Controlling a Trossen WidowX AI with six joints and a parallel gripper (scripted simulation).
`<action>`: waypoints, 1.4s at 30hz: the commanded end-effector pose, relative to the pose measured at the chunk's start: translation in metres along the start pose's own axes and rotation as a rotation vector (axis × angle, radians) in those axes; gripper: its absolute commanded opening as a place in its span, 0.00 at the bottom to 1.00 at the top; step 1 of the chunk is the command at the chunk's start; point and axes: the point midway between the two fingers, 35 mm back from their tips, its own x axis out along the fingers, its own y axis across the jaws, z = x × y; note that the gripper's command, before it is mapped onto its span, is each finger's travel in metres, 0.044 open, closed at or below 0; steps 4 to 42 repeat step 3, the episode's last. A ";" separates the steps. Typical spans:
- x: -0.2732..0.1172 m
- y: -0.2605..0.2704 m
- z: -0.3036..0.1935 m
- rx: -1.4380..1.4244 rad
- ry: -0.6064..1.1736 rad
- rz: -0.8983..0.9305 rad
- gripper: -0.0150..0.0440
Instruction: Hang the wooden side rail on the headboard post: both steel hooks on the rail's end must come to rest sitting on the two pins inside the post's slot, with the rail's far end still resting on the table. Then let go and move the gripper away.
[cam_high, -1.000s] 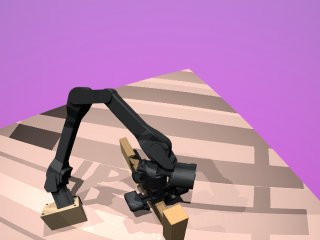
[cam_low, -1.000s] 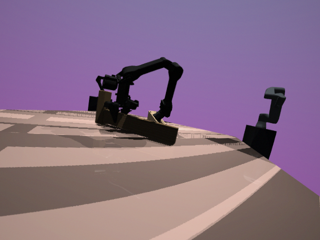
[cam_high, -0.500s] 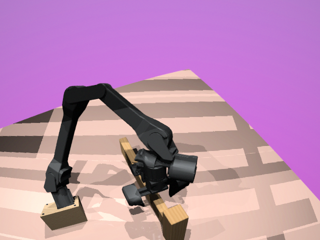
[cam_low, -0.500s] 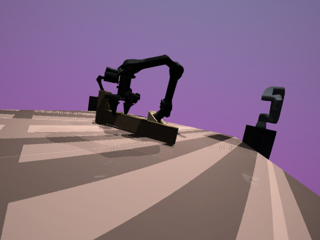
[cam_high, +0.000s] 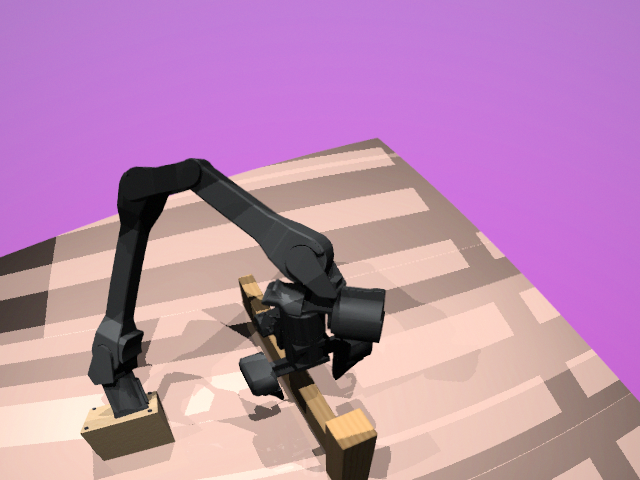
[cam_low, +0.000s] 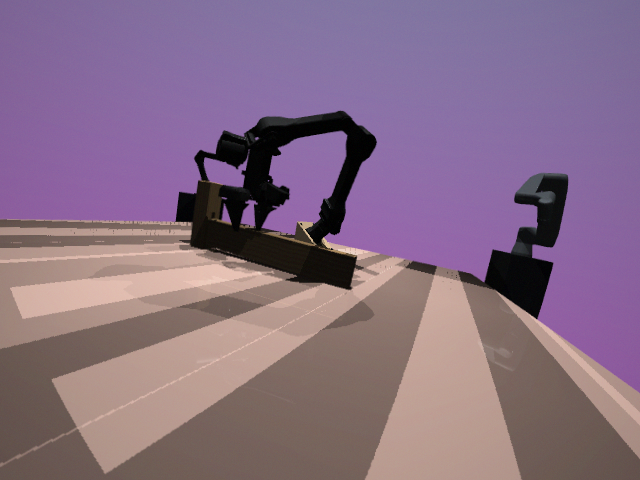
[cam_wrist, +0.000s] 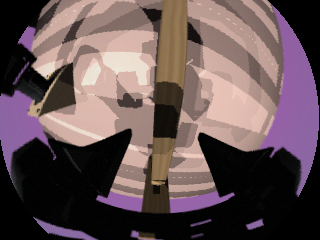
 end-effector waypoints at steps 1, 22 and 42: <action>0.002 0.002 0.003 0.010 -0.009 0.004 1.00; 0.000 0.000 0.001 0.001 -0.001 0.001 1.00; 0.000 0.000 0.001 0.001 -0.001 0.001 1.00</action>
